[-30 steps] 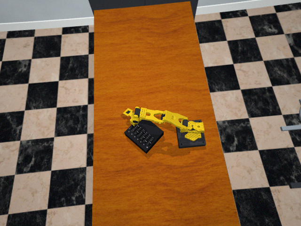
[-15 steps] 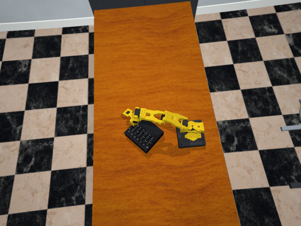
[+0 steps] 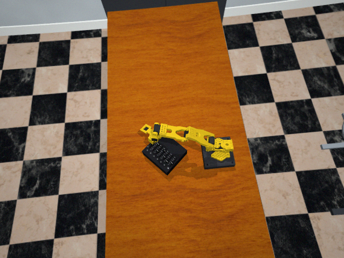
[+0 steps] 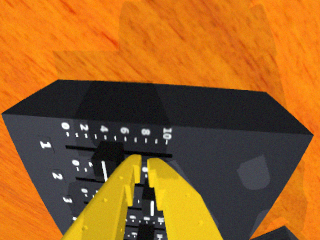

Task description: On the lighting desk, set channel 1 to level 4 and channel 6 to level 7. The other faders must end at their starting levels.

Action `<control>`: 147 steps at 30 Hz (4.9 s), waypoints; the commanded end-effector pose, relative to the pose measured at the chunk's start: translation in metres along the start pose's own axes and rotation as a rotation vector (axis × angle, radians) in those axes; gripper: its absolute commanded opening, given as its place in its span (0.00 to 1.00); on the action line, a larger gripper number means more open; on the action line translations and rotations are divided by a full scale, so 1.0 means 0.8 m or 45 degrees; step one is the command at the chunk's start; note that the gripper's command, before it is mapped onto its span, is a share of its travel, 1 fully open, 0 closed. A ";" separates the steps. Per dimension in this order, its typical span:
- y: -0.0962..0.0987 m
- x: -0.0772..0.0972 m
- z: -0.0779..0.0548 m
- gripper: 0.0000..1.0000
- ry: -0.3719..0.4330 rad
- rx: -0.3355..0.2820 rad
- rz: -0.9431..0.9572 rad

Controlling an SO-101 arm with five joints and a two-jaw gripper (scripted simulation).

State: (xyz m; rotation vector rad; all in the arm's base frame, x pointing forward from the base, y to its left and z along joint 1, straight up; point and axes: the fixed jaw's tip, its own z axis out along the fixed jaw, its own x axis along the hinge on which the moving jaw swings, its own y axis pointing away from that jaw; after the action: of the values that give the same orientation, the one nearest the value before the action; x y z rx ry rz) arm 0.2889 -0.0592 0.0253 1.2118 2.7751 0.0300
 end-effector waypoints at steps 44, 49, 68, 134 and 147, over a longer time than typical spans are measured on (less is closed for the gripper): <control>0.008 0.004 0.005 0.00 0.003 -0.005 -0.013; 0.008 0.004 0.005 0.00 0.003 -0.005 -0.013; 0.009 0.004 0.005 0.00 0.002 -0.006 -0.013; -0.007 0.002 -0.015 0.00 0.007 0.005 -0.014; -0.007 -0.002 -0.023 0.00 -0.016 -0.010 -0.015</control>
State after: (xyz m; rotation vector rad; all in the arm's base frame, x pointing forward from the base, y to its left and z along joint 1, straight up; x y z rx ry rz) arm 0.2862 -0.0611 0.0402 1.1848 2.7697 0.0322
